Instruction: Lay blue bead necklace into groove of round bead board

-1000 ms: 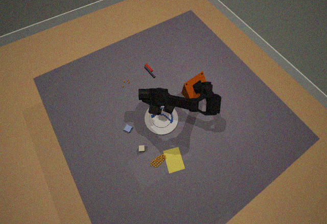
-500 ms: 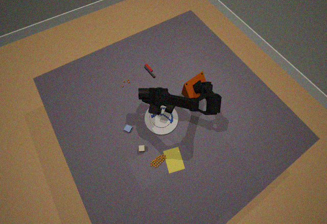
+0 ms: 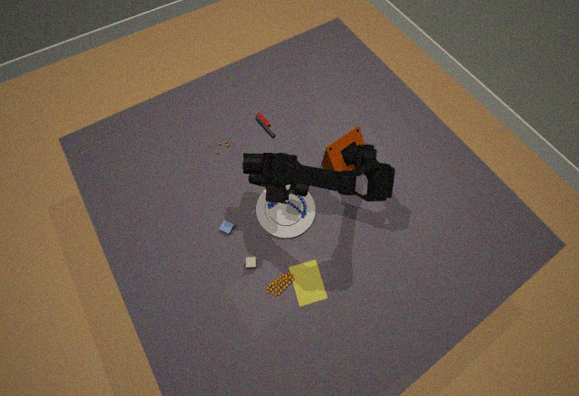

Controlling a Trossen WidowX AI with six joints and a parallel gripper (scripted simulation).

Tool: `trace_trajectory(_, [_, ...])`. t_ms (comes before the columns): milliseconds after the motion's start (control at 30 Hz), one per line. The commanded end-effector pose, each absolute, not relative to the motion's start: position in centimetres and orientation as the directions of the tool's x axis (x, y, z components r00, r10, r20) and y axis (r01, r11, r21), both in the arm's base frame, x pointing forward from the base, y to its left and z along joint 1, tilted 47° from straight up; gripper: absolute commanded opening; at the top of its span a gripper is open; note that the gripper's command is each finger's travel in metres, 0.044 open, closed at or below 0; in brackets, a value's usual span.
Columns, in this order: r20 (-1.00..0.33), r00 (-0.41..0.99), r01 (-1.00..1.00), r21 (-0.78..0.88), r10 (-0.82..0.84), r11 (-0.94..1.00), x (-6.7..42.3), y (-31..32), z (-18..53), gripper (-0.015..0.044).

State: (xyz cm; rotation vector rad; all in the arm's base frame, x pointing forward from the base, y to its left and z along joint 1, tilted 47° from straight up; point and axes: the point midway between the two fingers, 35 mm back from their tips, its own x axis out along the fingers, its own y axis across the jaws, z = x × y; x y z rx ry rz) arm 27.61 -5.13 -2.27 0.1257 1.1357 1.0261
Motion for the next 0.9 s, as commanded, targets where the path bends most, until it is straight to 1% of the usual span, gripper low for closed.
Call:
trace_trajectory(0, [-0.69,0.041,-0.657,0.527,0.723,0.54,27.8,-5.6,-1.5,0.0151])
trace_trajectory(33, [-0.69,0.041,-0.657,0.527,0.723,0.54,27.8,-5.6,-1.5,0.0125])
trace_trajectory(67, [-0.69,0.041,-0.657,0.527,0.723,0.54,27.8,-5.6,-1.5,0.012])
trace_trajectory(867, [-0.691,0.042,-0.657,0.525,0.722,0.541,28.0,-3.5,-3.5,0.012])
